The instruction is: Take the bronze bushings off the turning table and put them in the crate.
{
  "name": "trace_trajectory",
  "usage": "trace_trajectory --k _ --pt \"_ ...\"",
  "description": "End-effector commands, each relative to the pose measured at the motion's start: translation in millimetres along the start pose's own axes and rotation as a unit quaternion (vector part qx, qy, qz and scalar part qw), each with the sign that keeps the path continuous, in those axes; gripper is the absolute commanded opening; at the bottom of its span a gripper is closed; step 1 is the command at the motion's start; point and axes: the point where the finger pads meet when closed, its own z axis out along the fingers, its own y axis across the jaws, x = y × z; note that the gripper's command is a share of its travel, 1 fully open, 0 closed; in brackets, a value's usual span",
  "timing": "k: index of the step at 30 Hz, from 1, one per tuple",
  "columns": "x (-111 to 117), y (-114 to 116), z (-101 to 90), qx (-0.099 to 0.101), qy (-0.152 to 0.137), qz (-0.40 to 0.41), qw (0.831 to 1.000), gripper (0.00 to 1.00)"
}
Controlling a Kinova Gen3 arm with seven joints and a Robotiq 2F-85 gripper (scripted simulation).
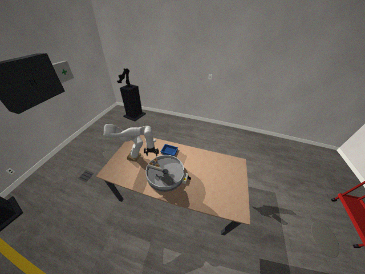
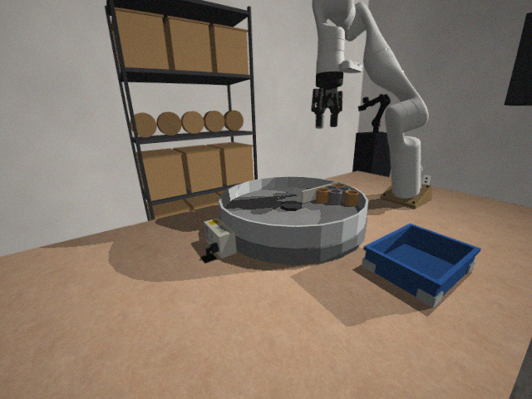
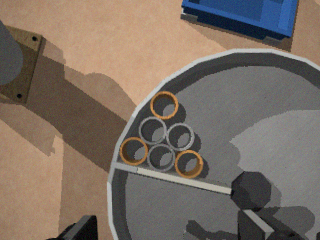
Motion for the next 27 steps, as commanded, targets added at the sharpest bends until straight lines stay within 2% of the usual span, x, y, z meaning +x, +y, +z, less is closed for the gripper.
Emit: trace_trajectory --k 1,18,23,27 --pt "0 0 -0.2 0.000 0.000 0.000 1.000 1.00" --pt "0 0 -0.2 0.000 0.000 0.000 1.000 1.00" --pt "-5 0 34.4 -0.001 0.000 0.001 1.000 1.00" --pt "-5 0 34.4 -0.001 0.000 0.001 1.000 1.00"
